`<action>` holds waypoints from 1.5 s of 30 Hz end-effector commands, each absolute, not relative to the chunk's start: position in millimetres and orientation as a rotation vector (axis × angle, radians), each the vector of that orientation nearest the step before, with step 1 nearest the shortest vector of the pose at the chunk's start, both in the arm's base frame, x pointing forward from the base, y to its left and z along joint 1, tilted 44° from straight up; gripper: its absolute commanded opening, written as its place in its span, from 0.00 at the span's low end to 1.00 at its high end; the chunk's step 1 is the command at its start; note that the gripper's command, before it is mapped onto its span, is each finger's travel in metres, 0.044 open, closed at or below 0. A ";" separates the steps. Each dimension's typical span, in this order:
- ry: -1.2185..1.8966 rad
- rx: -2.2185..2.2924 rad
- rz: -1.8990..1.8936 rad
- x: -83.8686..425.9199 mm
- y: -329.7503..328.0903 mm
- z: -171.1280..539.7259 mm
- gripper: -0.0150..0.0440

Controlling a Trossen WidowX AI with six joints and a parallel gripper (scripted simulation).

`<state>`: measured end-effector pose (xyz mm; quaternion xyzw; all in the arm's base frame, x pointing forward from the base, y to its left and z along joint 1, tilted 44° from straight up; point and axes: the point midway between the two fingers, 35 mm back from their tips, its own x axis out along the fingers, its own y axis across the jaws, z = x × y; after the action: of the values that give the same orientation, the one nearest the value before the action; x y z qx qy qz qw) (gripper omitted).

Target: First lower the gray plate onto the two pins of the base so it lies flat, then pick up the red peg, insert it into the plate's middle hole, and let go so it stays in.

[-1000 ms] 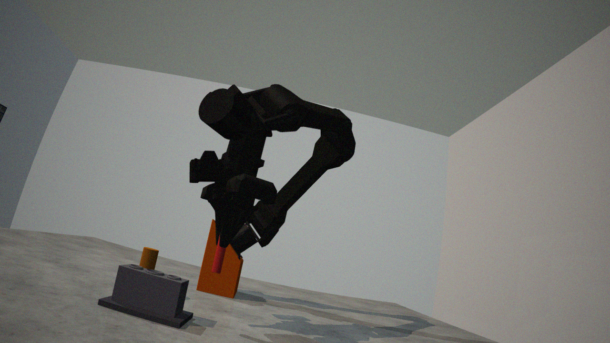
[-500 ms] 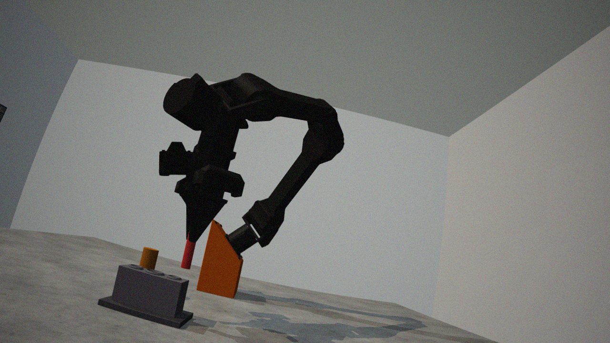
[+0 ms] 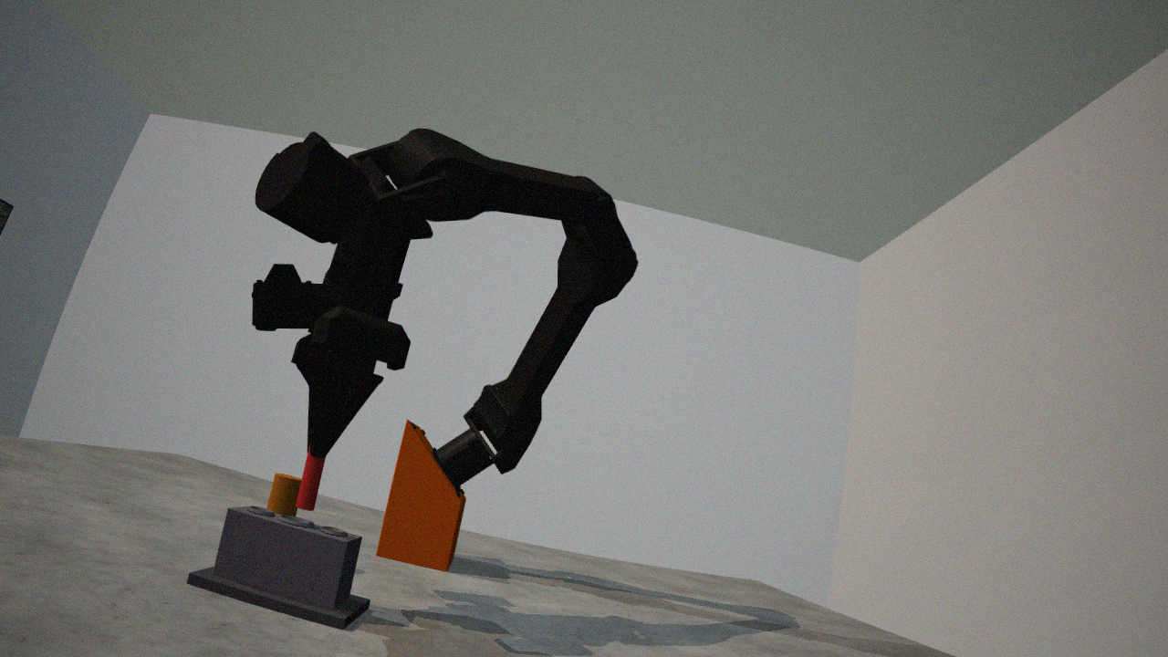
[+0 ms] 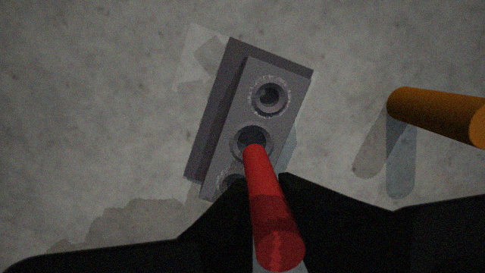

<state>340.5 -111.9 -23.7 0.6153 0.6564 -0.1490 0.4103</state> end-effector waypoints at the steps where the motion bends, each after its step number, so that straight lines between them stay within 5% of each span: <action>1: 1.646 1.537 -0.373 342.0 -114.7 -22.6 0.25; 45: 1.646 1.538 -0.373 342.8 -103.7 -35.8 0.25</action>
<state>343.1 -104.1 -34.1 0.6096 0.6574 -0.1472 0.4178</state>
